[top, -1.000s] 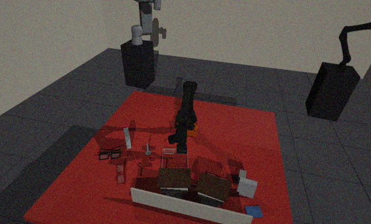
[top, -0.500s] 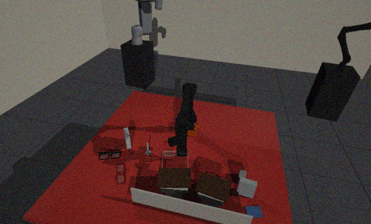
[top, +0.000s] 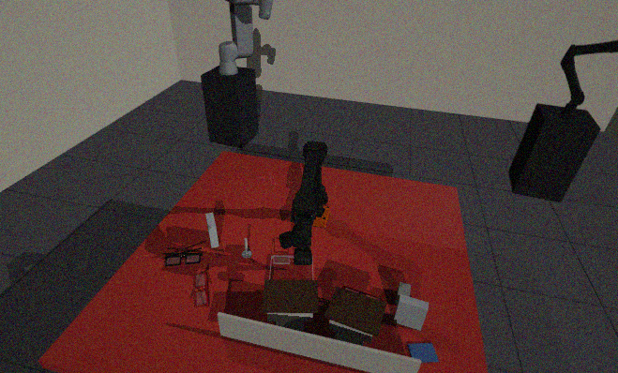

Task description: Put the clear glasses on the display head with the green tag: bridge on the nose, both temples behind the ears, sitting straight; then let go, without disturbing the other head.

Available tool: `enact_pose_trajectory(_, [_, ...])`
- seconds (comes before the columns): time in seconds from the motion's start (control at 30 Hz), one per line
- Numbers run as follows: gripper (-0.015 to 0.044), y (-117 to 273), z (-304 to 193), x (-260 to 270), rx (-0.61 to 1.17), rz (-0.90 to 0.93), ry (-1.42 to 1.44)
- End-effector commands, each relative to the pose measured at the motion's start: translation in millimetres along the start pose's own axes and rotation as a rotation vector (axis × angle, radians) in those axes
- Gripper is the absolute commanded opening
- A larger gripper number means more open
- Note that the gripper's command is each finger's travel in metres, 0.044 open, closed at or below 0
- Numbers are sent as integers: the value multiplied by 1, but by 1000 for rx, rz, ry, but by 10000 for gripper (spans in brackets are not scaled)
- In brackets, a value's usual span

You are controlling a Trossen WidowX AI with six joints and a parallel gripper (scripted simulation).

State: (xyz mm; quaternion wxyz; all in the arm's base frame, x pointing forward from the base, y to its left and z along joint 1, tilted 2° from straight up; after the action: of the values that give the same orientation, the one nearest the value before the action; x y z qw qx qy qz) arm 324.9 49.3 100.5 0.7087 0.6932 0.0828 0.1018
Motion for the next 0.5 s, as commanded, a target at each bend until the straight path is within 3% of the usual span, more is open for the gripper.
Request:
enact_pose_trajectory(0.0, [0, 0, 0, 7, -2, 1, -5])
enact_pose_trajectory(0.47, [0, 1, -2, 26, -2, 2, -5])
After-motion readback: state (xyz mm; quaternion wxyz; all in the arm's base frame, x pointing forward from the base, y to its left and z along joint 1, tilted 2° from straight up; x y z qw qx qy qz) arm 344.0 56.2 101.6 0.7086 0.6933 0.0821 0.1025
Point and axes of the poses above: the point midway between the two fingers, 35 mm back from their tips, its own y axis back along the fingers, its own x axis across the jaws, z = x × y, the point moved 4 cm from there along y, back along the fingers, and after that the axes turned 5 degrees about -y, right-handed, at the moved point
